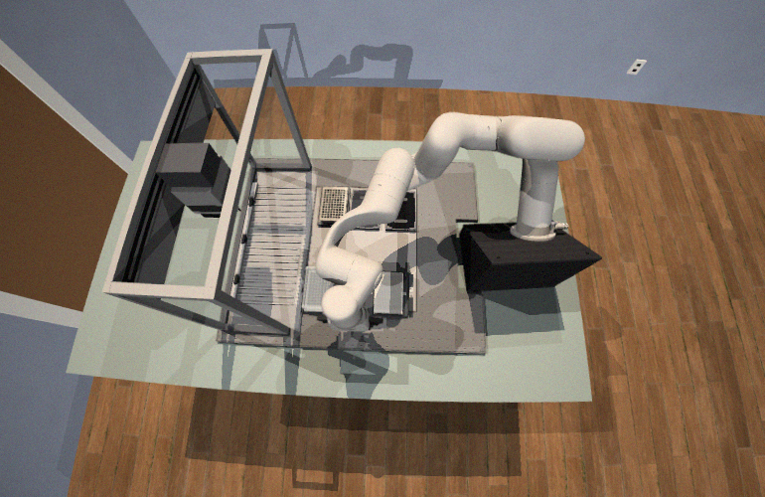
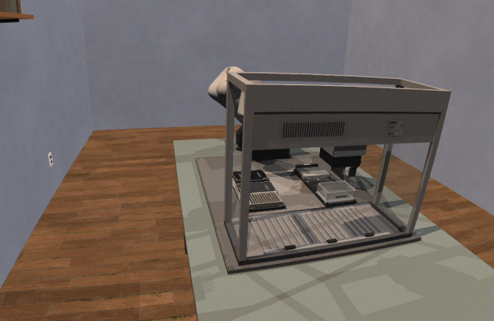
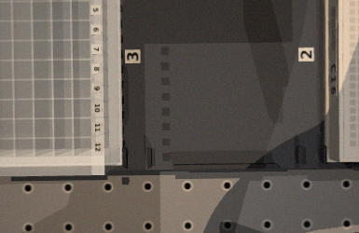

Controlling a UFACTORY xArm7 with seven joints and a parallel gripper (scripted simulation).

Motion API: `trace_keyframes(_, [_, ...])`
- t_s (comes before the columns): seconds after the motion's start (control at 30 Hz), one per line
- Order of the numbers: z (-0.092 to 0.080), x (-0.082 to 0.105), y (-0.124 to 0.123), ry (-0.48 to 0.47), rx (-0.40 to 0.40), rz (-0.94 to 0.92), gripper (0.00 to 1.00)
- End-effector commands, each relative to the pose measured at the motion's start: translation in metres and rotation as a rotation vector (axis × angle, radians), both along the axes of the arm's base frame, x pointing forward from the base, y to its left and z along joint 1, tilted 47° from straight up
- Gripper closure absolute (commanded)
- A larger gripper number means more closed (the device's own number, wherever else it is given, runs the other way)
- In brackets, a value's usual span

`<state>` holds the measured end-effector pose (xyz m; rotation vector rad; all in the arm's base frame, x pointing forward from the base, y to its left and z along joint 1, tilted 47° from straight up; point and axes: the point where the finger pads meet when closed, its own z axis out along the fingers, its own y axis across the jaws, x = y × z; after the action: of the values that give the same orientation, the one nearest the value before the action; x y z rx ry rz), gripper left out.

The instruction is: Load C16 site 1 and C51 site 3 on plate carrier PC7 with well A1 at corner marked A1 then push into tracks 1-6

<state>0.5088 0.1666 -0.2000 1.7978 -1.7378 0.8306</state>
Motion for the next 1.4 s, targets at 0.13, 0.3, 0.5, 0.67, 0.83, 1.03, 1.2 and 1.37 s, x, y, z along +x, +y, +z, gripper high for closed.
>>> trace_keyframes(0.13, [-0.007, 0.002, -0.006, -0.002, 0.003, 0.002, 0.0])
trace_keyframes(0.3, [-0.013, 0.002, -0.012, -0.002, 0.003, 0.002, 0.0])
trace_keyframes(0.5, [-0.02, 0.003, -0.019, -0.002, 0.003, 0.002, 0.0])
trace_keyframes(0.67, [-0.022, 0.003, -0.021, -0.002, 0.003, 0.002, 0.0])
trace_keyframes(0.83, [-0.022, 0.003, -0.021, -0.002, 0.003, 0.002, 0.0])
trace_keyframes(1.03, [-0.024, 0.004, -0.023, -0.002, 0.003, 0.002, 0.0])
trace_keyframes(1.2, [-0.025, 0.004, -0.025, -0.002, 0.003, 0.002, 0.0])
trace_keyframes(1.37, [-0.027, 0.004, -0.027, -0.002, 0.003, 0.002, 0.0])
